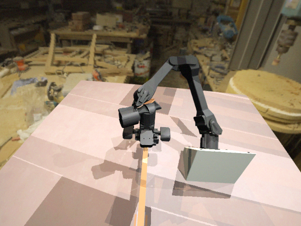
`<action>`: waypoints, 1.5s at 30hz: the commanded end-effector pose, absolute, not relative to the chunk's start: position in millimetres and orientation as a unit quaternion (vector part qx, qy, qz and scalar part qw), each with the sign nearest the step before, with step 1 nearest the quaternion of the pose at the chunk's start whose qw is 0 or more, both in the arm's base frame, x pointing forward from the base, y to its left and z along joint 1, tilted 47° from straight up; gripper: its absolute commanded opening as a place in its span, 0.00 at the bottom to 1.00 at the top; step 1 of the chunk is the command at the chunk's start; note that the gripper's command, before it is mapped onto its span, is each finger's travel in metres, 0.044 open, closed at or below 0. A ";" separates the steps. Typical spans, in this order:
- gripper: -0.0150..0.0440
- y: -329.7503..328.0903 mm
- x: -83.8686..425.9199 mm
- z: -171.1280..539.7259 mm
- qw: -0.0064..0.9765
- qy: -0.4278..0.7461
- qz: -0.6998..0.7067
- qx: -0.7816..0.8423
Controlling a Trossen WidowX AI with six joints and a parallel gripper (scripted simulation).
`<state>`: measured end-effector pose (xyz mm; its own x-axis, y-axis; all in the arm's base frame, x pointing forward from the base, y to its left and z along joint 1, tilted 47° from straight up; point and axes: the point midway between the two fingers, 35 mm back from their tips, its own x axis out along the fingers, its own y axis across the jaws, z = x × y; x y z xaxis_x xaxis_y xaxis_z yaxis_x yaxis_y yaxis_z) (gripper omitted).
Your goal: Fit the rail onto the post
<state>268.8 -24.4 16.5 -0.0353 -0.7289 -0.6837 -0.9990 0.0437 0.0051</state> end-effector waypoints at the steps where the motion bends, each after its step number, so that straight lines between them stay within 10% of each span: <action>1: 0.25 -19.7 270.4 18.1 0.269 0.670 0.259 -0.642; 45: 0.25 -18.1 269.2 19.6 0.269 0.670 0.259 -0.642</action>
